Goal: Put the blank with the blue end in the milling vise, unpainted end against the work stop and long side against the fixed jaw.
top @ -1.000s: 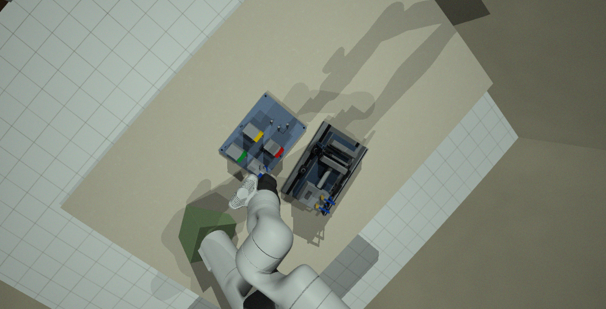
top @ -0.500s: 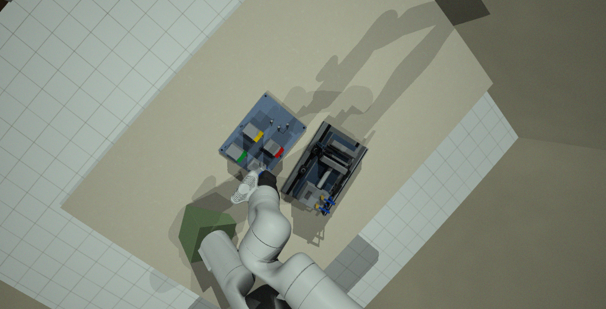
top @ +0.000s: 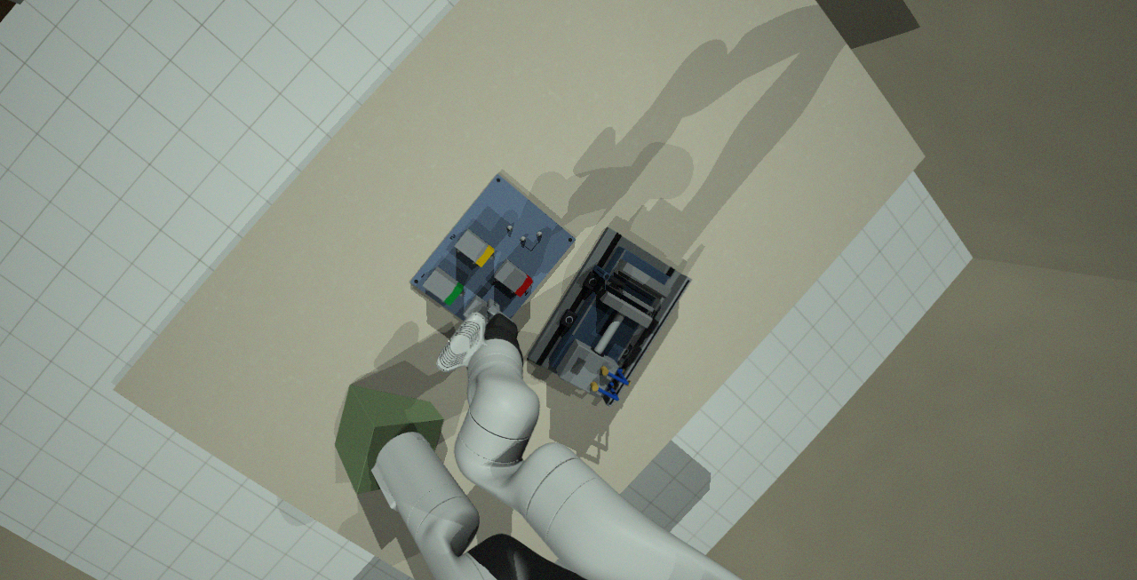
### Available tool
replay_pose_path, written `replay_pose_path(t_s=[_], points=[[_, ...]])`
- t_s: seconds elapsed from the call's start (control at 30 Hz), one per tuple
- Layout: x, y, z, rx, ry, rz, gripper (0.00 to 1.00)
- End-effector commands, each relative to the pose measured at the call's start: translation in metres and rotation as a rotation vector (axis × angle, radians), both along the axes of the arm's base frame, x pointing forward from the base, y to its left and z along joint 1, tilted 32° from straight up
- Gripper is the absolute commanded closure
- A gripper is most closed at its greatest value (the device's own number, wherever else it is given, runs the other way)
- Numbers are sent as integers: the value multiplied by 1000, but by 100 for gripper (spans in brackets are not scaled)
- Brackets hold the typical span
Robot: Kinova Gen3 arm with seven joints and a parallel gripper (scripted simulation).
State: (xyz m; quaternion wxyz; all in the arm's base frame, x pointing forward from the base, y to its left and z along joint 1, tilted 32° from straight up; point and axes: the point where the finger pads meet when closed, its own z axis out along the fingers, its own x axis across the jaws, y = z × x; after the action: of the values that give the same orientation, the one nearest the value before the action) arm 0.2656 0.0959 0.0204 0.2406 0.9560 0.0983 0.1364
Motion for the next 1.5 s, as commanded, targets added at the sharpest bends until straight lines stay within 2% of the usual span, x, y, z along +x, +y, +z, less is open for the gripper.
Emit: replay_pose_path(t_s=[0.0,0.43,1.47], points=[[0,0,-1,1,0,1,0],[0,-11,-15,-11,7,0,0],[-2,-5,-6,-11,7,-1,0]])
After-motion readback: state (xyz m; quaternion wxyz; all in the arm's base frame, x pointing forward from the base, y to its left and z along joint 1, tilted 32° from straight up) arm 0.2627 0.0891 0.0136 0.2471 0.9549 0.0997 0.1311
